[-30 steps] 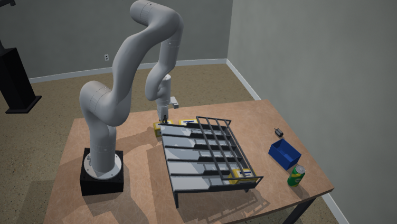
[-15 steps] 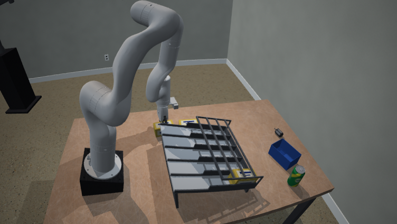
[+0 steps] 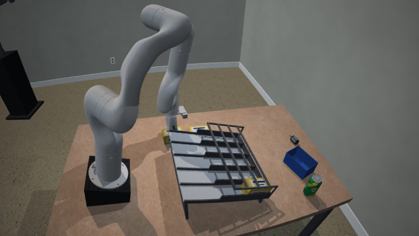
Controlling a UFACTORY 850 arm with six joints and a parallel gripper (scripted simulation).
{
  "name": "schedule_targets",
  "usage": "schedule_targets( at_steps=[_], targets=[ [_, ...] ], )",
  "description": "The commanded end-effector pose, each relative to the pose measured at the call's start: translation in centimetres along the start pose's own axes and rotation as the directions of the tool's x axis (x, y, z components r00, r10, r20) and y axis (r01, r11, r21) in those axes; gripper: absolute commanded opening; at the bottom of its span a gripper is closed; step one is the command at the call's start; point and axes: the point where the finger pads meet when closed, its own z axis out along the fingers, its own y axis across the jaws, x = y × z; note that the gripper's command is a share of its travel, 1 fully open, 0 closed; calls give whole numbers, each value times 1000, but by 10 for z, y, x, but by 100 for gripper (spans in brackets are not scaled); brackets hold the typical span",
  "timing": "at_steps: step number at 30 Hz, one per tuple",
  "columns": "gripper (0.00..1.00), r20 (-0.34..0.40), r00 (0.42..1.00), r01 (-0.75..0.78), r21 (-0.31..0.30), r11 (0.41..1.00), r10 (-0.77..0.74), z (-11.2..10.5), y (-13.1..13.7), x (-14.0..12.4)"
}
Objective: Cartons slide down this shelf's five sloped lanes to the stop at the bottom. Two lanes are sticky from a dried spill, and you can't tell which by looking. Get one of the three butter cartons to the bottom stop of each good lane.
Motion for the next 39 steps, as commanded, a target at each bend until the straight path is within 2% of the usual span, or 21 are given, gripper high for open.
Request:
schedule_targets(
  at_steps=[1,11,12,39],
  targets=[
    [90,-24,1000,-2,24,1000,3,6,-1,2],
    [90,-24,1000,-2,24,1000,3,6,-1,2],
    [0,-19,1000,-2,16,1000,2,6,-2,2],
    [0,-19,1000,-2,17,1000,2,6,-2,2]
  ],
)
